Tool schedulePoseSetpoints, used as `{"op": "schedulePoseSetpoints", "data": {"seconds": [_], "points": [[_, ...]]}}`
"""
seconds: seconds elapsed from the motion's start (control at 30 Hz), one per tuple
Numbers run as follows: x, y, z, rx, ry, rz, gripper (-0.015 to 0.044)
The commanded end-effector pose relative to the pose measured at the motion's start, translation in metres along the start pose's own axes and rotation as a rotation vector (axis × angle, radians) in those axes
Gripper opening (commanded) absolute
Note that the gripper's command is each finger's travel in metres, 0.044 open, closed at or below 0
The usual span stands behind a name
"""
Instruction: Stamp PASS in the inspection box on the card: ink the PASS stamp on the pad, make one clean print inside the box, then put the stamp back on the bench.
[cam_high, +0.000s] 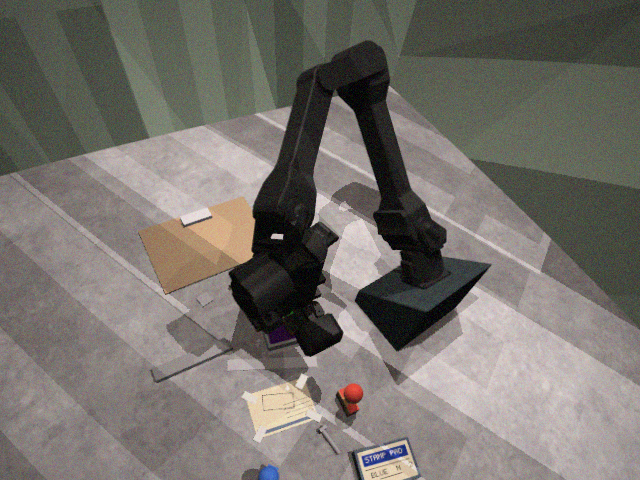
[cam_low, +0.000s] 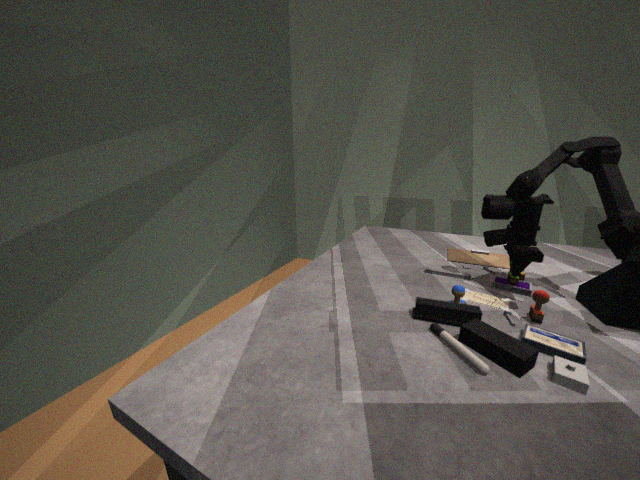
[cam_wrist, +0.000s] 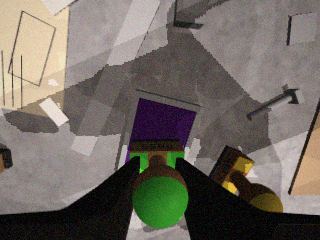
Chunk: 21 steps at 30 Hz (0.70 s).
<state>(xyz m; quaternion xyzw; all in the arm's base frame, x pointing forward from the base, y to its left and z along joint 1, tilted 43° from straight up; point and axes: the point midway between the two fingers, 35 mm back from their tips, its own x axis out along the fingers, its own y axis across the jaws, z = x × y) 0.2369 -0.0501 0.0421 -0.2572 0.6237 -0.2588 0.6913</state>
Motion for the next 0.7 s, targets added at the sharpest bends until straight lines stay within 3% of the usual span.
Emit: {"op": "schedulePoseSetpoints", "data": {"seconds": [0.0,0.67], "points": [[0.0016,-0.0005,0.0001,-0.001,0.0,-0.004,0.0],[0.0048,-0.0006,0.0001,-0.001,0.0,-0.004,0.0]]}}
